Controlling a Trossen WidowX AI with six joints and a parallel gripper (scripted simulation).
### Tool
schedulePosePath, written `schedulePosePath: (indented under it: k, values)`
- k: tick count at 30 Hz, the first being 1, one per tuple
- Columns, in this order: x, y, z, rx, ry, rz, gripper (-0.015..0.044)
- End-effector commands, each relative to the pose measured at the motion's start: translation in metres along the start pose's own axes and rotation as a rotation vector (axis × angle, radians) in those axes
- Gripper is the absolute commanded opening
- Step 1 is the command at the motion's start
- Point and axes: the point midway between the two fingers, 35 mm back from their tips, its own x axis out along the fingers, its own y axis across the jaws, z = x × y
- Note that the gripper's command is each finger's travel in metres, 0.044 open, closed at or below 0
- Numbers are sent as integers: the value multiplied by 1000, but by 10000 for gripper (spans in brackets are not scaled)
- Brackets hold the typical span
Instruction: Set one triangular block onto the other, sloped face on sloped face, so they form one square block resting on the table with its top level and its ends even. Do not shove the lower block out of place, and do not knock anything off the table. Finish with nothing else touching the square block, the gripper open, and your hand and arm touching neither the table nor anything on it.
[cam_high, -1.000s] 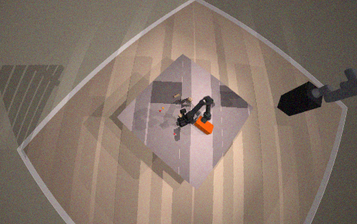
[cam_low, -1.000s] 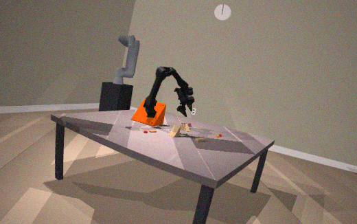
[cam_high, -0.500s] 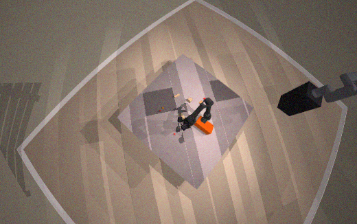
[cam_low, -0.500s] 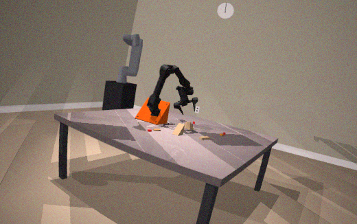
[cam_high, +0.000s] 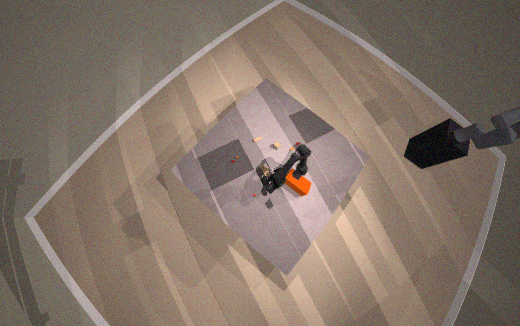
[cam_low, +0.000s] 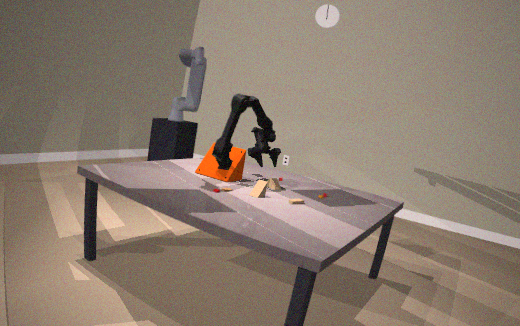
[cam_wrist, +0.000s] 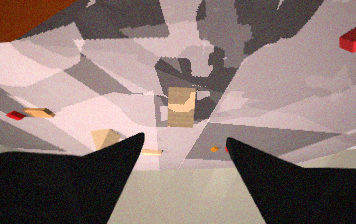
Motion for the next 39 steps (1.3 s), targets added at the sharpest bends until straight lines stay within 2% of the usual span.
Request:
schedulePosePath:
  k: [1, 15, 39]
  values:
    - [12, 0, 2, -17, -7, -1, 440]
    - [101, 4, 0, -14, 3, 12, 440]
    - [102, 5, 0, -13, 4, 13, 440]
